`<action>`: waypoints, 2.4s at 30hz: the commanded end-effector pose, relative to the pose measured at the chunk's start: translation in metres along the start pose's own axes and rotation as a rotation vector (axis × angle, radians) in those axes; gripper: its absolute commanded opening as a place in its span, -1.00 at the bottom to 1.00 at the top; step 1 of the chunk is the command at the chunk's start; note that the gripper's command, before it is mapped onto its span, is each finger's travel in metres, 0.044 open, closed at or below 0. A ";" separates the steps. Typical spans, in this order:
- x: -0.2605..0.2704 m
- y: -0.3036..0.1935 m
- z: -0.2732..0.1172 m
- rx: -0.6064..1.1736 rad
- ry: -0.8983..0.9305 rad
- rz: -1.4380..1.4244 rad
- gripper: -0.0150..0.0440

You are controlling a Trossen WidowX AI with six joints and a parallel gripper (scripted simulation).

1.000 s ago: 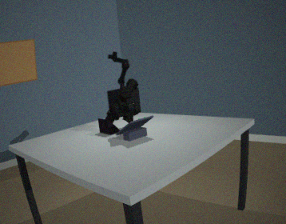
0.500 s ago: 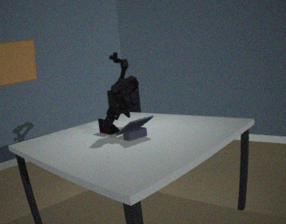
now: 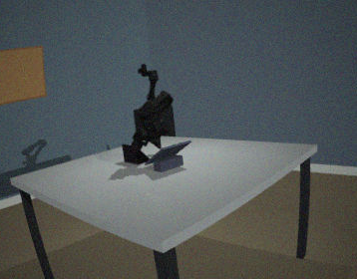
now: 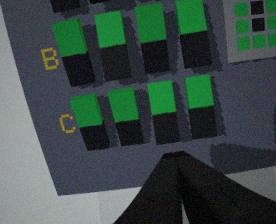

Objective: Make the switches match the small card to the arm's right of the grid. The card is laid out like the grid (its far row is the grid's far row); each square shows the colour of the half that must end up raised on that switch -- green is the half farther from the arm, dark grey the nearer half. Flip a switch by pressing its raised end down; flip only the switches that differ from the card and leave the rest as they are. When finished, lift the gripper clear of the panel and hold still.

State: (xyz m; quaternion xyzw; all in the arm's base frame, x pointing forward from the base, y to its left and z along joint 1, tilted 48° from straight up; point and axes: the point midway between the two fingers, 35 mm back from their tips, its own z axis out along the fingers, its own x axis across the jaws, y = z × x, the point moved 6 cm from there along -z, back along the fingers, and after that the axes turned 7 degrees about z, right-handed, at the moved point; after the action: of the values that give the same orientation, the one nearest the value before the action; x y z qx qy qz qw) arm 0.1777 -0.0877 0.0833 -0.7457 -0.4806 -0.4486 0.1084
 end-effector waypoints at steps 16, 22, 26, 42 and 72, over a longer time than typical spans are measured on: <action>0.001 0.000 0.025 -0.014 0.005 -0.002 -0.49; 0.001 0.000 0.028 -0.015 0.005 -0.002 -0.49; 0.001 0.000 0.028 -0.015 0.005 -0.002 -0.49; 0.001 0.000 0.028 -0.015 0.005 -0.002 -0.49; 0.001 0.000 0.032 -0.015 0.005 -0.002 -0.49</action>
State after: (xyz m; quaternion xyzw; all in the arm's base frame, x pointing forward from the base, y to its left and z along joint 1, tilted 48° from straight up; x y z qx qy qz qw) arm 0.1958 -0.0682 0.0659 -0.7442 -0.4788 -0.4541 0.1033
